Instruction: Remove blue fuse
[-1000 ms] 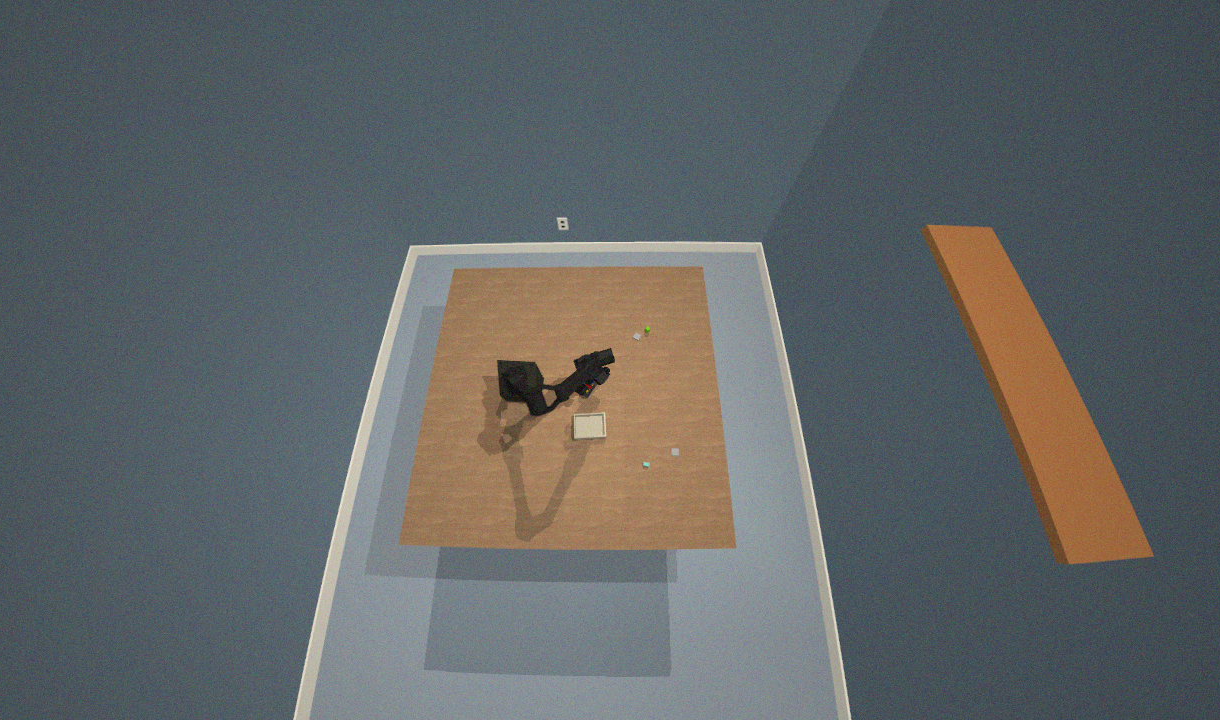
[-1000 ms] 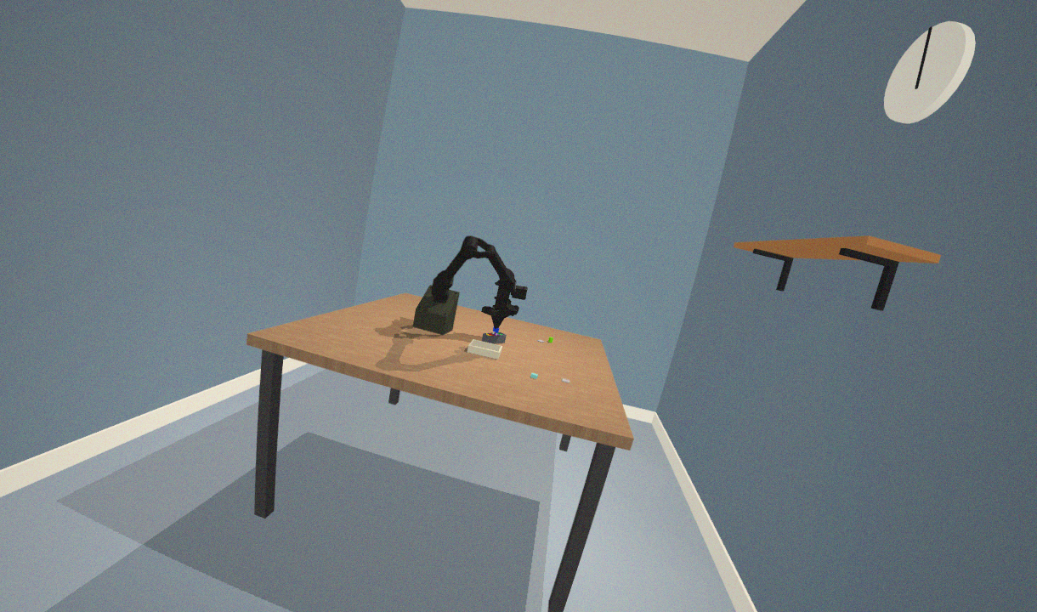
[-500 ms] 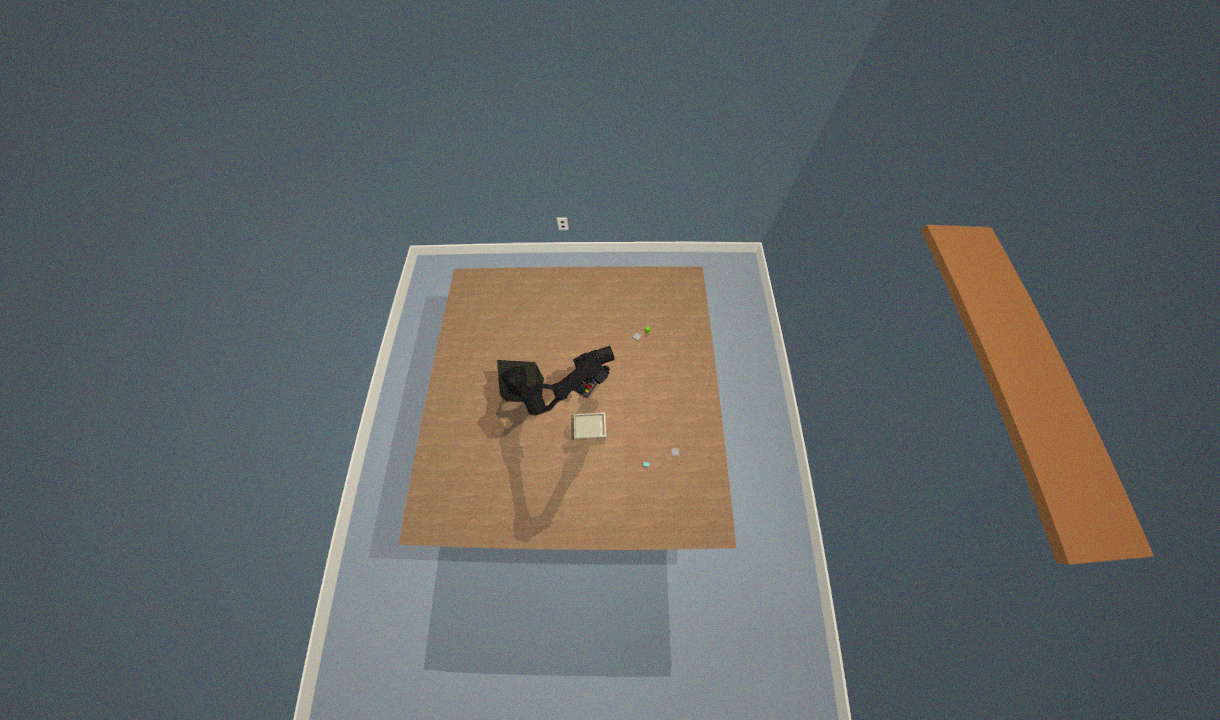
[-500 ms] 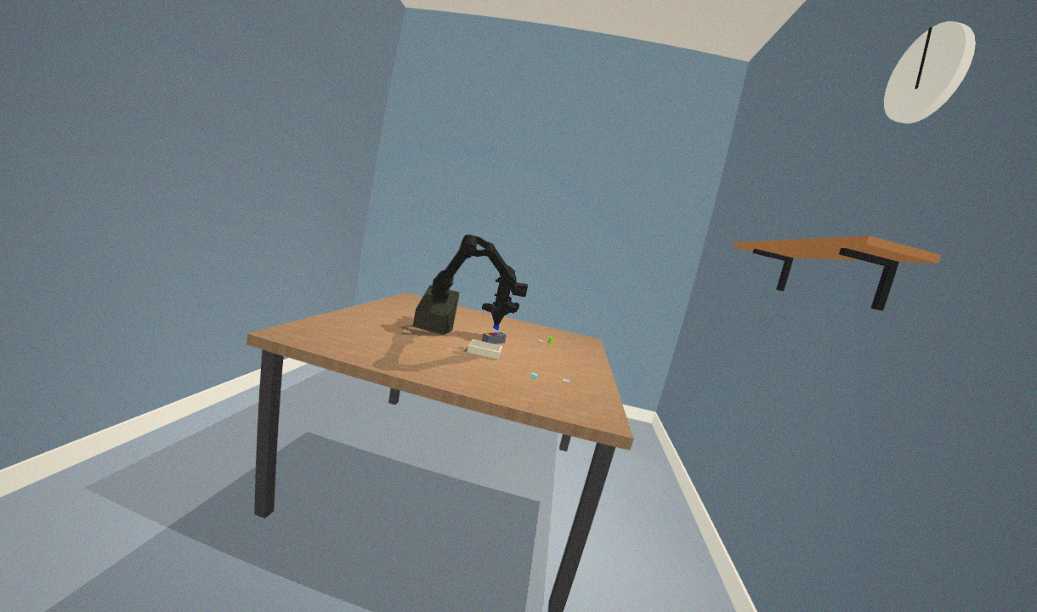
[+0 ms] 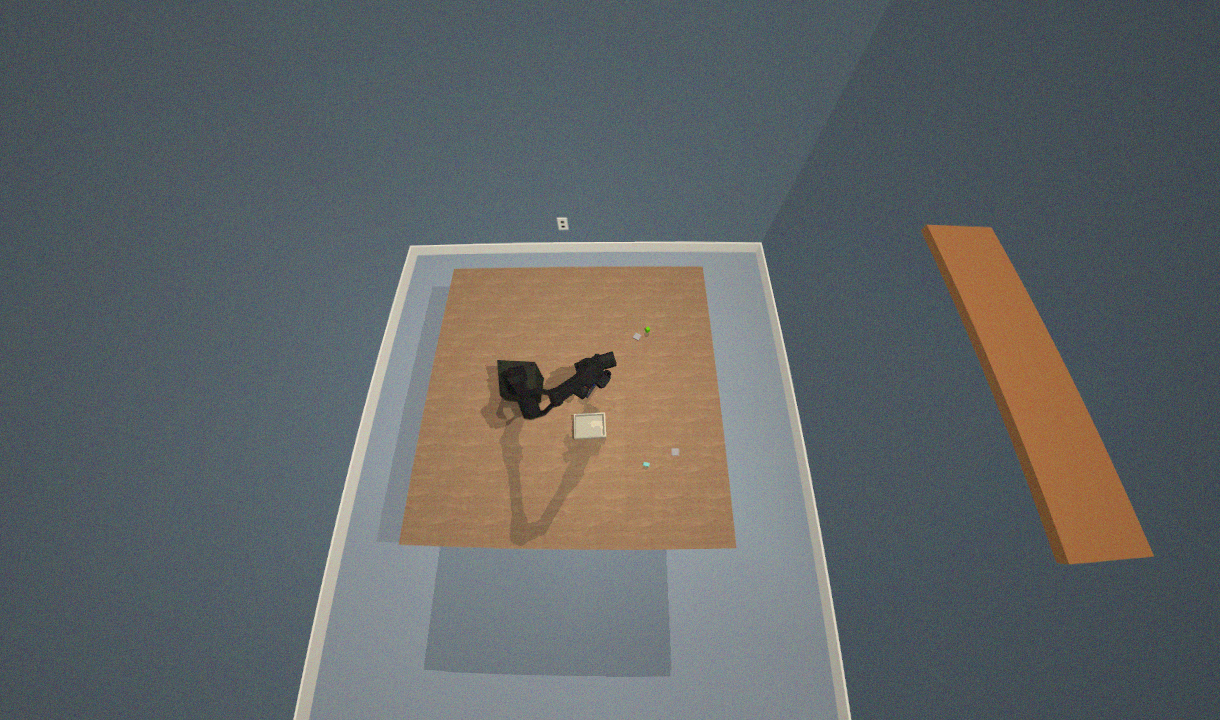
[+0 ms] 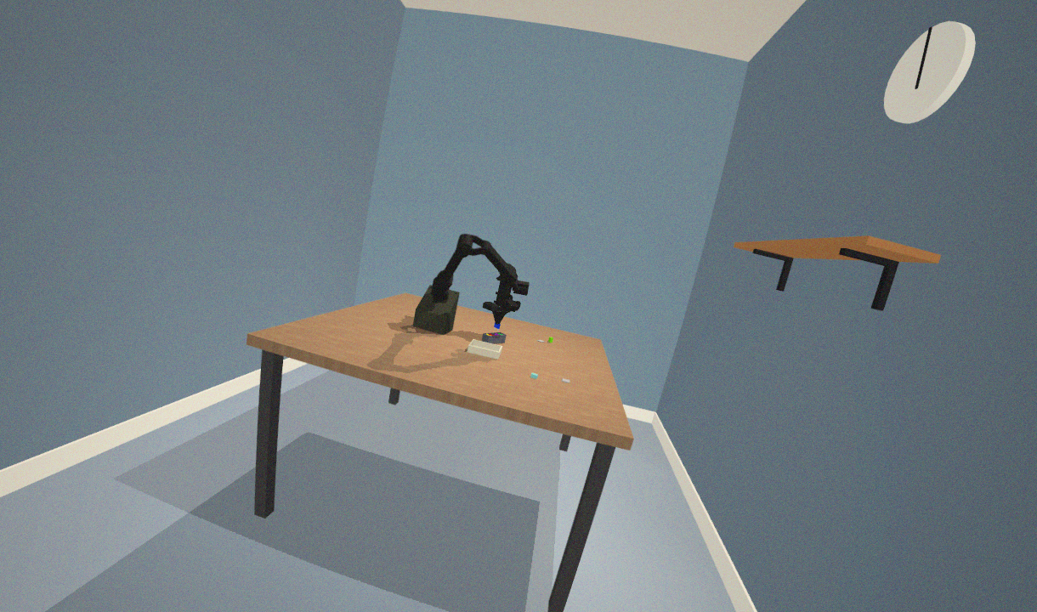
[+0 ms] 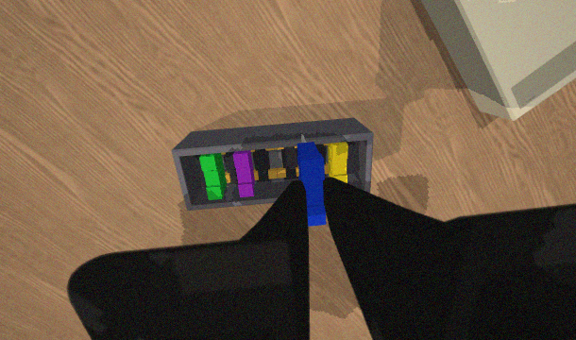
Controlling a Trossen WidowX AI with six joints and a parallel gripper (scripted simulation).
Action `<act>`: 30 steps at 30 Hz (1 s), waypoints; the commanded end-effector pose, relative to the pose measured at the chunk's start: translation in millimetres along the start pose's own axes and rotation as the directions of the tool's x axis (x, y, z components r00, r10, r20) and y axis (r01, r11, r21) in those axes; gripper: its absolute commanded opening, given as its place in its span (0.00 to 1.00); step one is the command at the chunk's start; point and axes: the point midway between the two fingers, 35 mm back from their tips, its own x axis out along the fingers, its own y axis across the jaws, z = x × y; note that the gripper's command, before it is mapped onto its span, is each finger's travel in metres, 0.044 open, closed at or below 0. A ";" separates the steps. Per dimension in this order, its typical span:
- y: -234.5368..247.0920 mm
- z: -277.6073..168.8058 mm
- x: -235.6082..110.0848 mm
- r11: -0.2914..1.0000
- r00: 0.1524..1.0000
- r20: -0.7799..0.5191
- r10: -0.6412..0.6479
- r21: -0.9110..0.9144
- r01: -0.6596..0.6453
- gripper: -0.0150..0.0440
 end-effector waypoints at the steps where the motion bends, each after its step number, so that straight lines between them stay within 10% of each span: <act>1: -18.1 19.3 -1.9 1.000 1.000 0.002 0.007 0.005 -0.007 0.25; 30: -142.5 84.0 3.3 1.000 1.000 0.016 -0.016 0.008 0.016 0.25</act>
